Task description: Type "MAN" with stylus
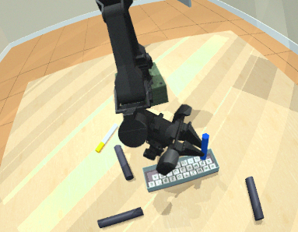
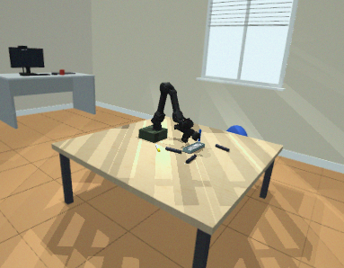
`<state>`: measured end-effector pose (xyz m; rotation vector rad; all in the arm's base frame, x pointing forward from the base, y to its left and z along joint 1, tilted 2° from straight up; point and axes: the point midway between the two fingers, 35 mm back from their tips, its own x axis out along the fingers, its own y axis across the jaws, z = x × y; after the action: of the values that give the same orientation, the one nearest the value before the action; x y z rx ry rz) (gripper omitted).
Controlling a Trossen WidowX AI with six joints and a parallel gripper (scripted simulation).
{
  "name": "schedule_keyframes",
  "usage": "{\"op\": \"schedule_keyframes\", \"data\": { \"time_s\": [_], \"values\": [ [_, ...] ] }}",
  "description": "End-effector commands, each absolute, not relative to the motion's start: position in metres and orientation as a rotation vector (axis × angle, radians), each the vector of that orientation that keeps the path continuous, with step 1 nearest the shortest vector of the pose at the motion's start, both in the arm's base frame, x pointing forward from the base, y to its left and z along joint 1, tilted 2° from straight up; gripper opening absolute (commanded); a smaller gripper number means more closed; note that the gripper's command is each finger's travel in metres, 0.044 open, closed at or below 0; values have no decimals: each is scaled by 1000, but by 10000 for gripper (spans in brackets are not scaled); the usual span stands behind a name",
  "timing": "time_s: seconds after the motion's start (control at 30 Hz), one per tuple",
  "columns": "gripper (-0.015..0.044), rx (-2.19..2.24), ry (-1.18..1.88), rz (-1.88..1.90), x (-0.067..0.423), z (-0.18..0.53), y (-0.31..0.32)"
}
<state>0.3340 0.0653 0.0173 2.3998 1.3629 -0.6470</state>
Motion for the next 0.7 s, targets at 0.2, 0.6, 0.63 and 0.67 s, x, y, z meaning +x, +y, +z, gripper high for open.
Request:
{"op": "schedule_keyframes", "data": {
  "time_s": [0.2, 0.6, 0.63, 0.67],
  "values": [
    [81, 2401, 1365, -651, 334, 12, 65],
    [81, 2401, 1365, -651, 334, 9, 65],
    [81, 2401, 1365, -651, 334, 10, 65],
    [81, 2401, 1365, -651, 334, 11, 65]
  ]
}}
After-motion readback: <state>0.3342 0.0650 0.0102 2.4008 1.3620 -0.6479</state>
